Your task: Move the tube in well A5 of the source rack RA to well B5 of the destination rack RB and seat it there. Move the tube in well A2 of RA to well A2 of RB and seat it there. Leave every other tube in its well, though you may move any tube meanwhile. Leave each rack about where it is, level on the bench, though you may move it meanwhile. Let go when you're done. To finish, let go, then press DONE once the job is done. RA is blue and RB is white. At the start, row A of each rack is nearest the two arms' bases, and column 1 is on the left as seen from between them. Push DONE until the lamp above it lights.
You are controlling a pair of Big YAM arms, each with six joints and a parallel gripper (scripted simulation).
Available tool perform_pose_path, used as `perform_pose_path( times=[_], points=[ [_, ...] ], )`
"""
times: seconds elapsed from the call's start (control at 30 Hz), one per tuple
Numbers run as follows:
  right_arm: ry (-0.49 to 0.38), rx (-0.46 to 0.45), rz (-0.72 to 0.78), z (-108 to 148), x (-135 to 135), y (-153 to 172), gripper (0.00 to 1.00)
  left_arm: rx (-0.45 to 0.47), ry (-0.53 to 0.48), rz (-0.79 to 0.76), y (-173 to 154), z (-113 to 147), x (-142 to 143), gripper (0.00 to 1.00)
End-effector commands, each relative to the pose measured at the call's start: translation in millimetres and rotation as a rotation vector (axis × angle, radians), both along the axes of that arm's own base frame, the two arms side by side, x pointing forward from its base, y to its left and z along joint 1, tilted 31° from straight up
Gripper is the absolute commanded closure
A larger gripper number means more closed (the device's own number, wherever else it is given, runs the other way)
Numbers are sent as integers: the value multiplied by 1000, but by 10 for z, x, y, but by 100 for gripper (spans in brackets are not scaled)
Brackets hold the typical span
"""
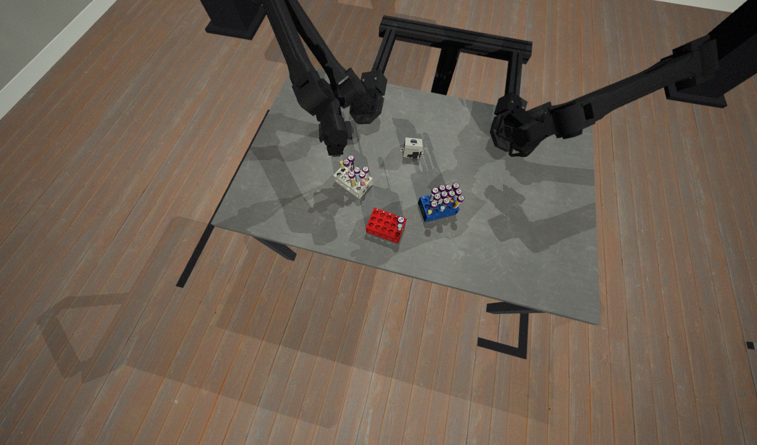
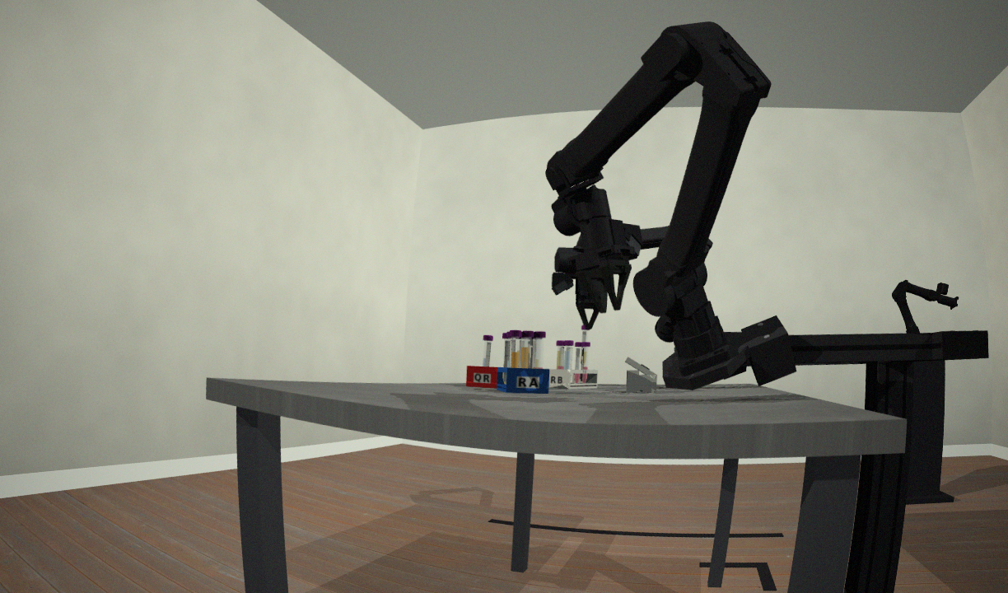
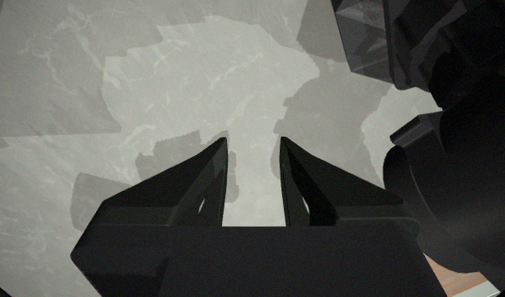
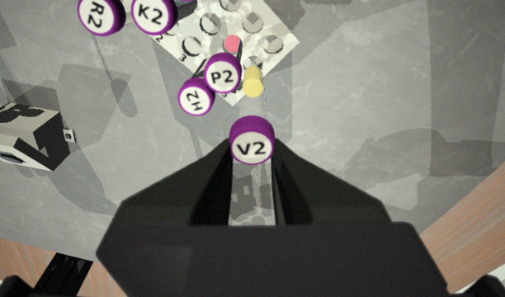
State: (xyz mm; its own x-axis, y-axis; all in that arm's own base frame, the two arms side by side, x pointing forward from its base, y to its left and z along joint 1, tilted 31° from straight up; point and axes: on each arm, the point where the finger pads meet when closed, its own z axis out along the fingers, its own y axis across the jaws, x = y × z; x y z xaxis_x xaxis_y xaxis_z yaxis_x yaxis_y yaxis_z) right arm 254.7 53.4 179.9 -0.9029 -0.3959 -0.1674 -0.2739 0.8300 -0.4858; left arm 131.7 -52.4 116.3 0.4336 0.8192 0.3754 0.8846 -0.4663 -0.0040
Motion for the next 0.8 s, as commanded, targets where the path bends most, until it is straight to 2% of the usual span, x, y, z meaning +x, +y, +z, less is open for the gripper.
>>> perform_pose_path(
  times=[0.0, 0.63, 0.67, 0.77],
  points=[
    [13, -6, -1, -63, 12, -31, 100, -20, -18, 0, -63, 91, 57, 70],
    [17, -9, 6, -99, 9, -33, 100, -20, -18, 0, -63, 91, 57, 70],
    [-14, 9, 2, 27, 63, 10, 100, -20, -18, 0, -63, 91, 57, 70],
    [-14, 9, 2, 27, 63, 10, 100, -20, -18, 0, -63, 91, 57, 70]
  ],
)
